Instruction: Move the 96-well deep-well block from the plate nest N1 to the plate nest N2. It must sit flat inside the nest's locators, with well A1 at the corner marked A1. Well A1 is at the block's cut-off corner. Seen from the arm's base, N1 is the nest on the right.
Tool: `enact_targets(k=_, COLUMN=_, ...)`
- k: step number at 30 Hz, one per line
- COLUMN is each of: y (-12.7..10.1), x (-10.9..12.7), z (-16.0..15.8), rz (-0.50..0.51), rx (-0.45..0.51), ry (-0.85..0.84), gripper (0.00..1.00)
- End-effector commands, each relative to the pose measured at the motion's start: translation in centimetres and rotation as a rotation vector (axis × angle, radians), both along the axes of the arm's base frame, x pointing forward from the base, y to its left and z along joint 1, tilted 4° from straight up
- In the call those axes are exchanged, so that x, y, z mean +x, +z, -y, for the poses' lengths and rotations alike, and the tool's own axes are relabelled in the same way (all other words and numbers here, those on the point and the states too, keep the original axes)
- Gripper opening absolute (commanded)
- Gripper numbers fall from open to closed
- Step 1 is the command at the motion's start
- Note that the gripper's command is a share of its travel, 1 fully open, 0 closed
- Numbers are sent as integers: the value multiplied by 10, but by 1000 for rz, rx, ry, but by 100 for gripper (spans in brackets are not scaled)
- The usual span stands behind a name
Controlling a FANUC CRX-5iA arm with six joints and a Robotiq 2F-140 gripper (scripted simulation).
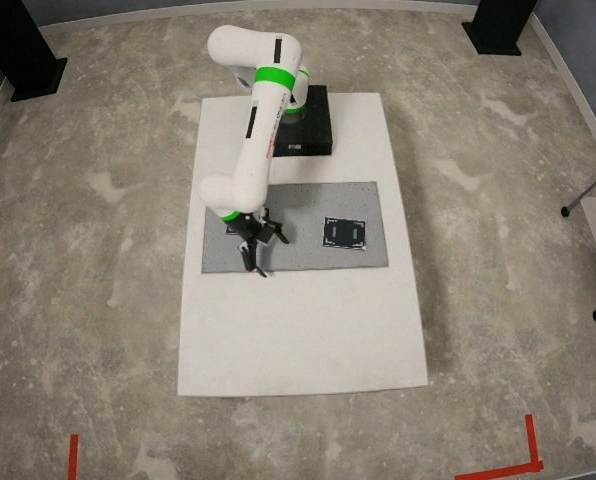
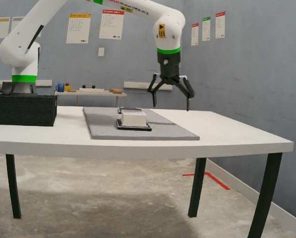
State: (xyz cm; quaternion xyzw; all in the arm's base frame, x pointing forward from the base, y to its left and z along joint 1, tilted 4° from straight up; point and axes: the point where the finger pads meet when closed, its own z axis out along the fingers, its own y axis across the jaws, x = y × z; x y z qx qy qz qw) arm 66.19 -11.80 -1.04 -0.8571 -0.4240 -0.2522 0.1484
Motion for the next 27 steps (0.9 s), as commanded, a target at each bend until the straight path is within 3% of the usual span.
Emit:
enact_targets(k=1, y=2, x=-14, z=7, rz=-15, rx=-56, ry=37, gripper=100)
enact_targets(k=6, y=2, x=-35, z=16, rz=-24, rx=-81, ry=54, gripper=100)
enact_targets(k=9, y=3, x=-49, z=22, rz=-49, rx=-158, ry=109, gripper=100)
enact_targets(k=14, y=5, x=-62, z=29, rz=-49, rx=-158, ry=109, gripper=100)
enact_targets(k=17, y=6, x=-76, z=35, rz=-74, rx=-234, ry=165, gripper=100)
enact_targets(k=22, y=9, x=-94, z=45, rz=-74, rx=-235, ry=165, gripper=100)
enact_targets(k=27, y=10, x=-112, z=53, rz=-94, rx=-298, ry=230, gripper=100)
